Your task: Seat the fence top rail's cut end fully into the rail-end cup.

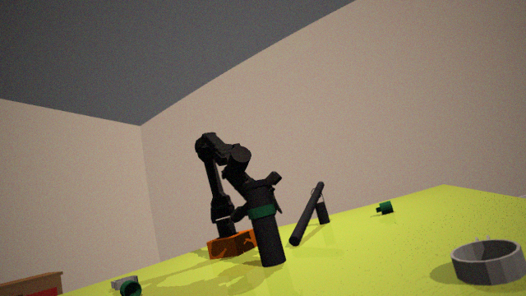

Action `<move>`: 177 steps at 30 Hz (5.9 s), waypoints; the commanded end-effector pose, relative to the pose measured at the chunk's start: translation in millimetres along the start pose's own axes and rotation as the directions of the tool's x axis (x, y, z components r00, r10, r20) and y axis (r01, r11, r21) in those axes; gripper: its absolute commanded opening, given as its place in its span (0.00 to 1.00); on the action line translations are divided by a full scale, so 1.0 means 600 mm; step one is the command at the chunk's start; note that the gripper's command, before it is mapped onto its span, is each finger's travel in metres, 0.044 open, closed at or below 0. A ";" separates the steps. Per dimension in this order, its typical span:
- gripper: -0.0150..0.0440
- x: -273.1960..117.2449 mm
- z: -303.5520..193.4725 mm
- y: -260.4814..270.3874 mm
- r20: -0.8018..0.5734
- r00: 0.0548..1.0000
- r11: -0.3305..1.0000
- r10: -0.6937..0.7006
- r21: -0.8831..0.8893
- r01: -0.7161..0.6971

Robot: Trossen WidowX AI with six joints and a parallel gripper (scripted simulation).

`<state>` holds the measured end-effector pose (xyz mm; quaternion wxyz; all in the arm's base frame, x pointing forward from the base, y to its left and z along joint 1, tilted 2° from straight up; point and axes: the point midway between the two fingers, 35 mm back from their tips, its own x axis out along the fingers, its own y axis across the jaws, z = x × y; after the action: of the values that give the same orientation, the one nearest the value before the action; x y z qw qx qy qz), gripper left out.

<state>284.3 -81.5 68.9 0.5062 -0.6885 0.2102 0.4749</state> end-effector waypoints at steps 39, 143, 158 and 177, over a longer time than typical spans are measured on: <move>0.25 0.021 -0.008 -0.038 -0.151 0.988 0.969 0.018 0.247 0.020; 1.00 -0.001 0.317 -0.153 0.009 0.871 -0.835 0.491 -0.279 0.474; 1.00 0.040 0.317 -0.131 0.008 0.871 -0.835 0.491 -0.279 0.474; 1.00 0.086 0.318 -0.105 0.008 0.871 -0.835 0.491 -0.279 0.474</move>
<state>273.6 124.1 55.7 -0.5556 -0.4551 -0.5284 0.4527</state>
